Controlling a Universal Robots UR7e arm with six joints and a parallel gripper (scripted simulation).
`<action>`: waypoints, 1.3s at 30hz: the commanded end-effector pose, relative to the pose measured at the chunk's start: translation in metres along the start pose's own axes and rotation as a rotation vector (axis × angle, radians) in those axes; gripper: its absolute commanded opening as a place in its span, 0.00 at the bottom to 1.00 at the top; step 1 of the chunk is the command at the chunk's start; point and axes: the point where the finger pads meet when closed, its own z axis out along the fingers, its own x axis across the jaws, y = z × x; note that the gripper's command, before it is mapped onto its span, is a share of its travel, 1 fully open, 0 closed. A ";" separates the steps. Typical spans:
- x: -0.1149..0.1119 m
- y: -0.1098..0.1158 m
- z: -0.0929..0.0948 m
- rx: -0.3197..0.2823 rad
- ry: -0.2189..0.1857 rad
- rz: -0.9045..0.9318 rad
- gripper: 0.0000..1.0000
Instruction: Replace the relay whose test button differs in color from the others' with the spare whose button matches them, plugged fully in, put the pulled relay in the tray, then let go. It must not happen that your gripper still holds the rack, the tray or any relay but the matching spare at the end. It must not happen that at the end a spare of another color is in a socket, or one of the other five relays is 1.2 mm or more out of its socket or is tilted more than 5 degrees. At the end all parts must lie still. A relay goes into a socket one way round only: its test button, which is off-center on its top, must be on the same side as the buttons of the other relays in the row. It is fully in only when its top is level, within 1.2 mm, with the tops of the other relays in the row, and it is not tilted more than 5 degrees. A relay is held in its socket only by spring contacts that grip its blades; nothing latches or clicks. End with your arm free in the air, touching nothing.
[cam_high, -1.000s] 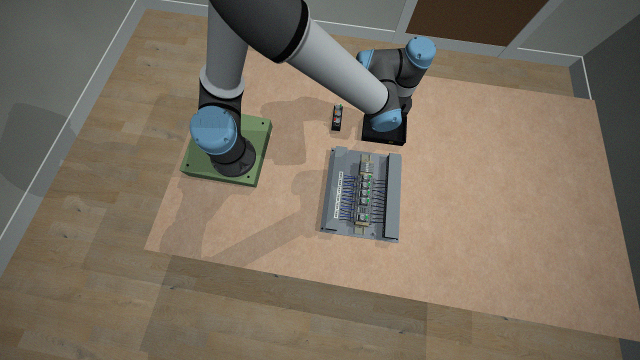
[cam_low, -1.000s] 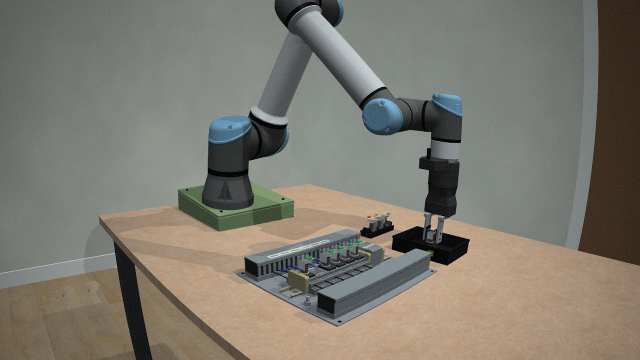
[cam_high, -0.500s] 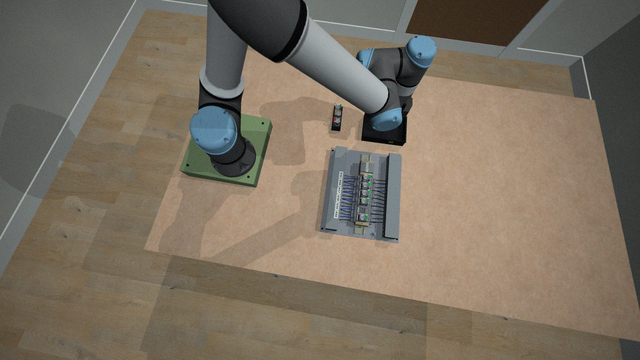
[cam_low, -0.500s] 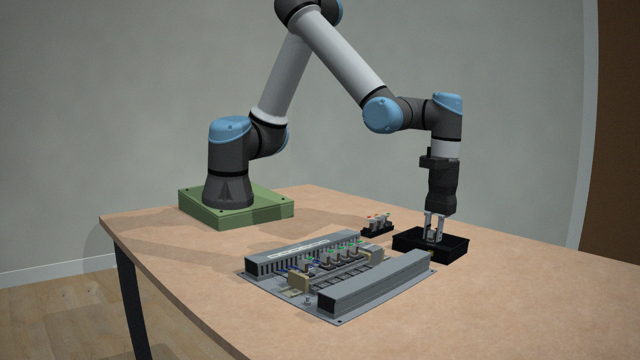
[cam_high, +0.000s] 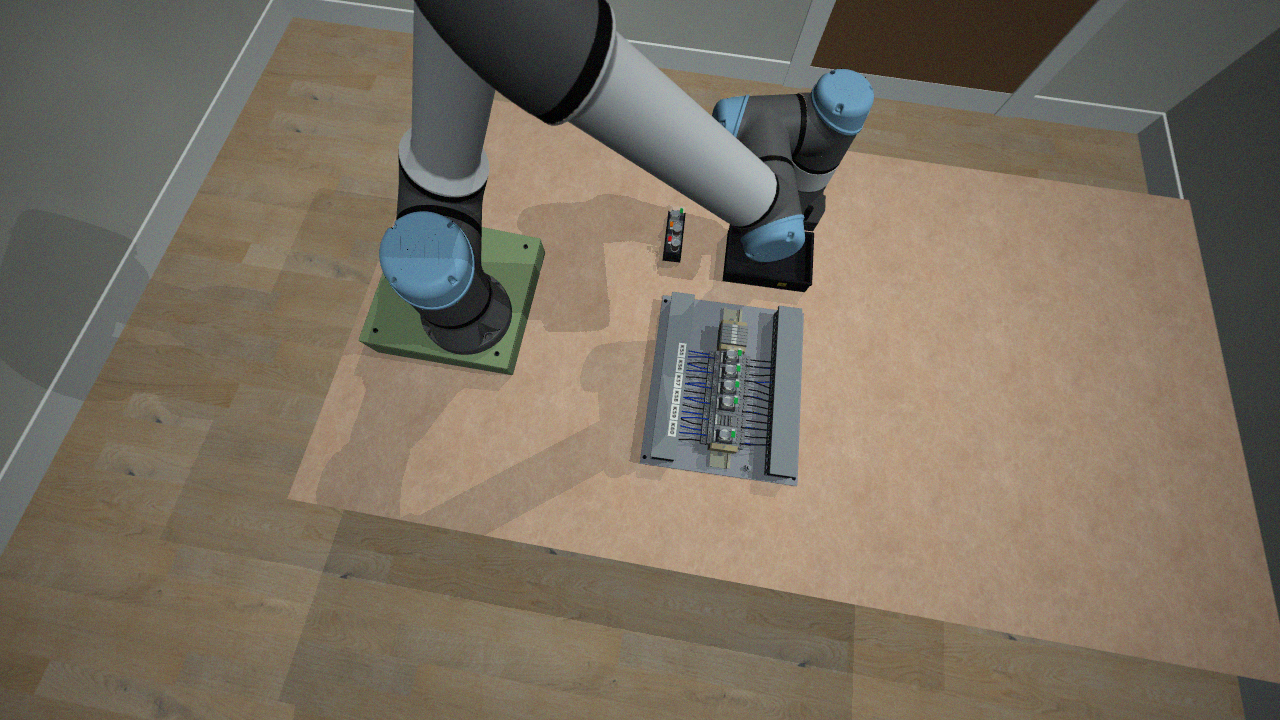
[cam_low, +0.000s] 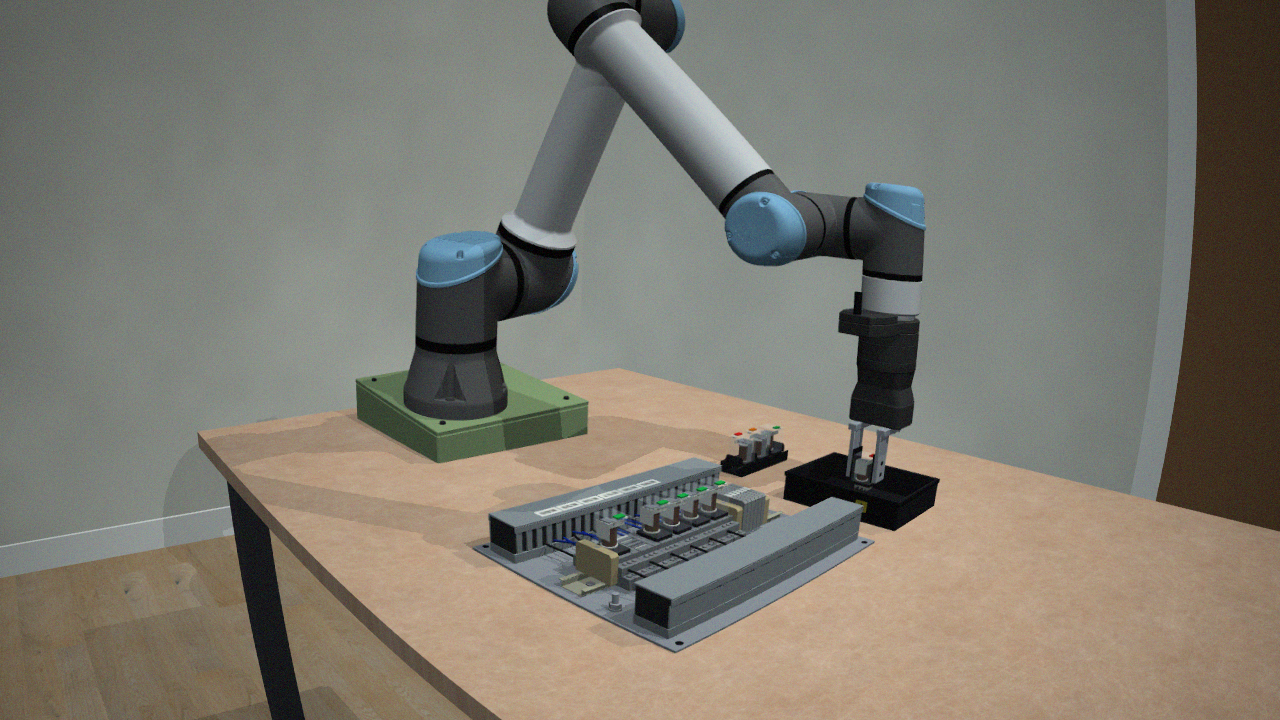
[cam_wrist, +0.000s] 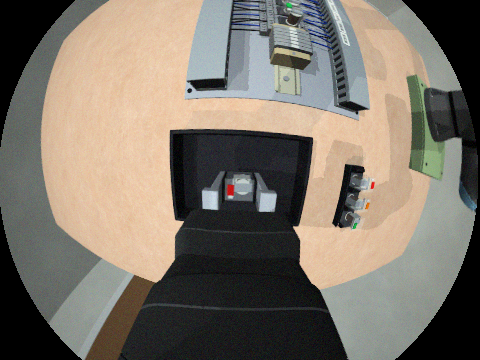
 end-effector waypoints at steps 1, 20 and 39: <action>0.000 0.000 0.002 0.000 -0.002 0.000 0.00; 0.000 0.000 0.007 0.000 -0.002 0.000 0.00; 0.000 0.000 0.013 0.000 -0.002 0.000 0.00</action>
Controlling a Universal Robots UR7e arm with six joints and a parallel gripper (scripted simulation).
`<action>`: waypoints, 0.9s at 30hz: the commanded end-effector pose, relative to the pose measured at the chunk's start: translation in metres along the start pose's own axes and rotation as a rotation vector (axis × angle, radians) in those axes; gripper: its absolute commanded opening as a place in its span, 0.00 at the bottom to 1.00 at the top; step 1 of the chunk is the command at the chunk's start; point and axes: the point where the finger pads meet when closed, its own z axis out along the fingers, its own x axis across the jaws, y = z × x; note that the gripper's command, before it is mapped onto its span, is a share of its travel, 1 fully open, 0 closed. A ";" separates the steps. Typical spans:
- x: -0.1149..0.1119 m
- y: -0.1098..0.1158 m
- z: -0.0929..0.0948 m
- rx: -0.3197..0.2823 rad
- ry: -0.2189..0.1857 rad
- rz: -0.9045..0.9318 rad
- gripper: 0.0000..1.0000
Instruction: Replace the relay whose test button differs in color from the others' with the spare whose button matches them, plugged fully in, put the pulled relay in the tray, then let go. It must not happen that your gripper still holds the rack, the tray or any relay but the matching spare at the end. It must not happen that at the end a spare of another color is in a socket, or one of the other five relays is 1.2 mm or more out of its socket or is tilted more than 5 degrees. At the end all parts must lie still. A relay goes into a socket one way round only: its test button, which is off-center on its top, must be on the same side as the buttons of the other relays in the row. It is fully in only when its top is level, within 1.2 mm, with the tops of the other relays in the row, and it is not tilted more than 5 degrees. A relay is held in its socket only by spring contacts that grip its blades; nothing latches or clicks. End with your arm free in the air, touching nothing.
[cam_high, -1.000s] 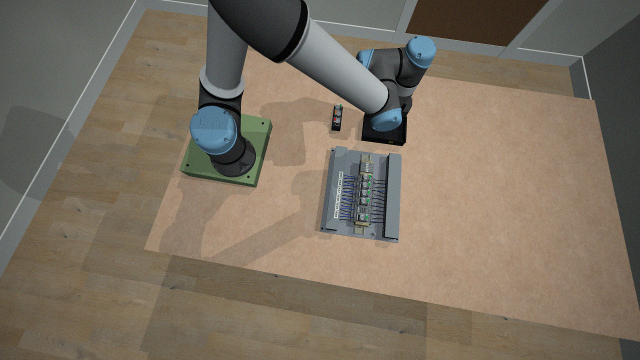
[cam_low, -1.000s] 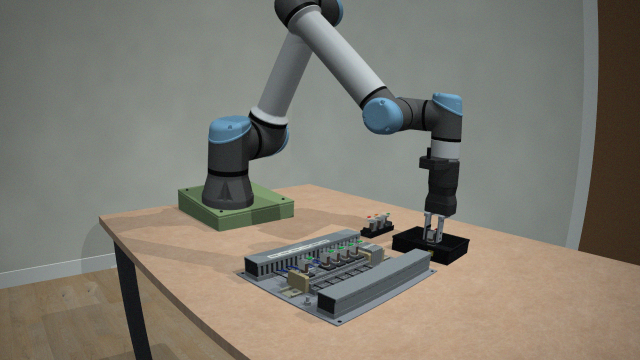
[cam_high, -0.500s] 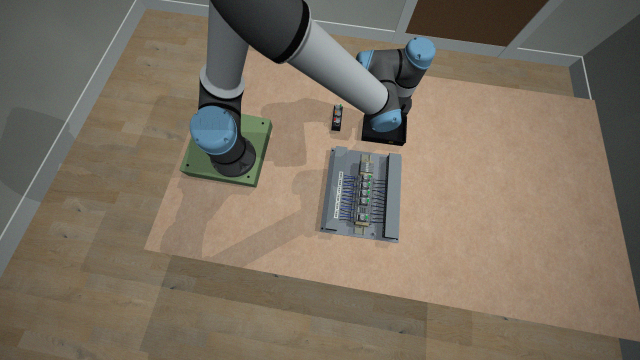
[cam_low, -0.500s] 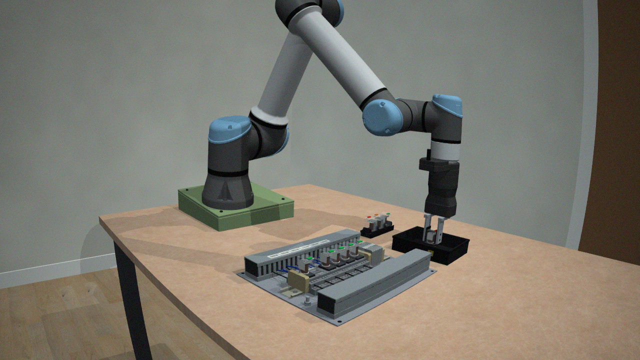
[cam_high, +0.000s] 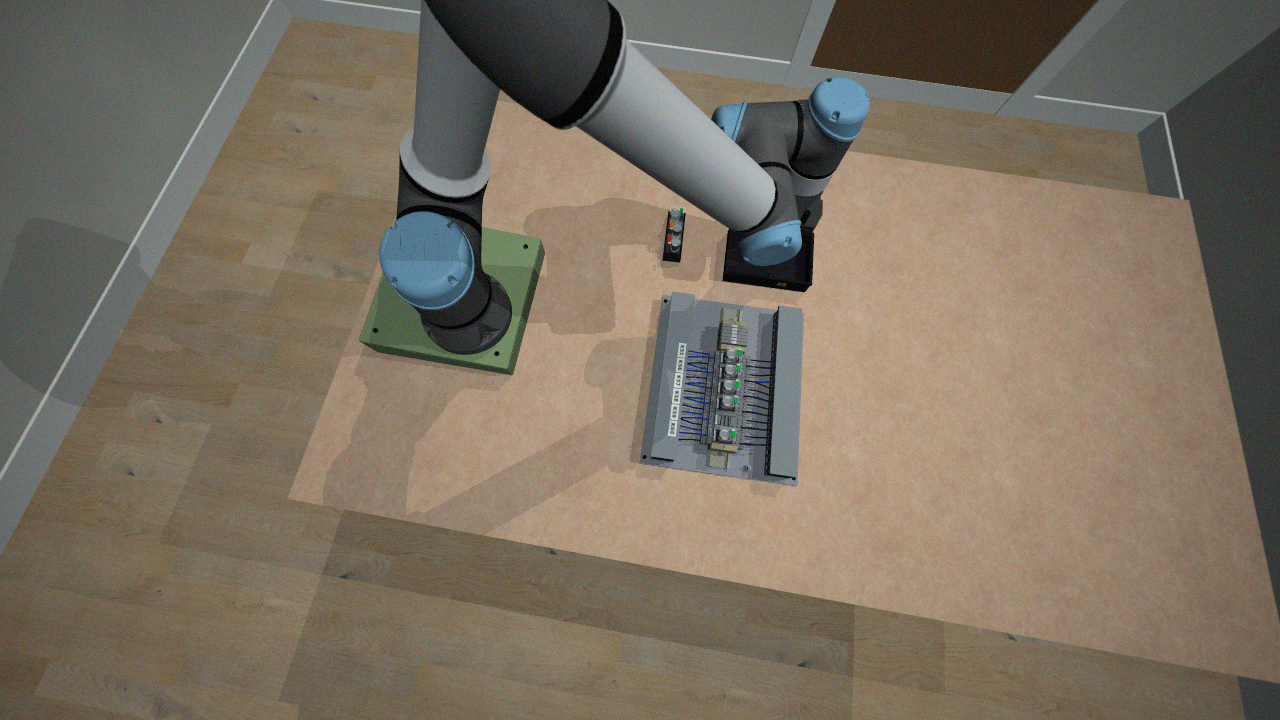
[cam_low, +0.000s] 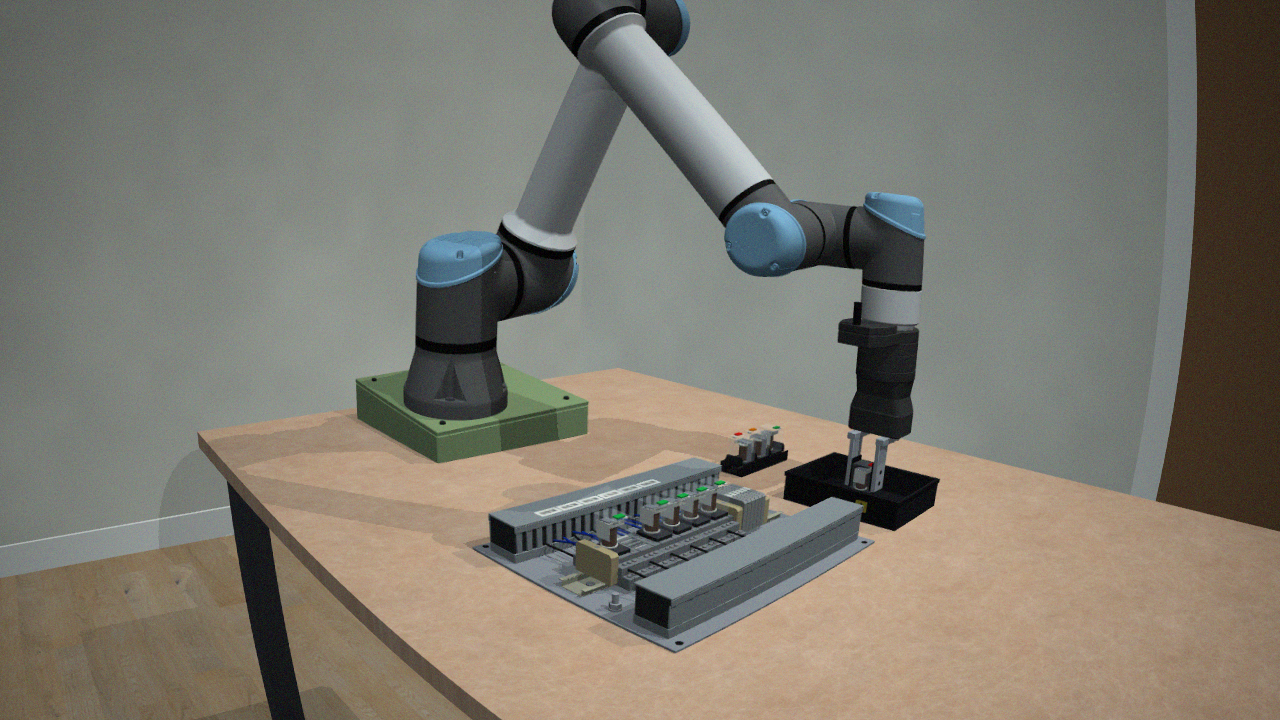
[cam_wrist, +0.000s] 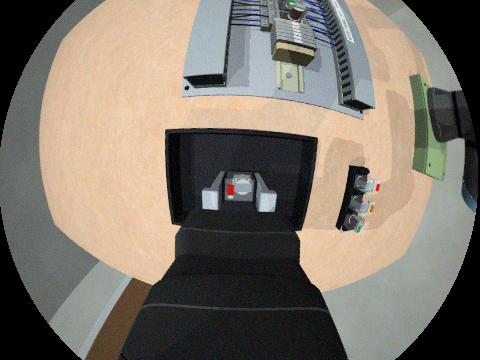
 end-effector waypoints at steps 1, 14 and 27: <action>0.000 0.000 0.002 0.000 -0.001 0.000 0.00; 0.000 0.000 0.002 0.000 -0.001 0.000 1.00; 0.000 0.000 0.002 0.000 -0.001 0.000 1.00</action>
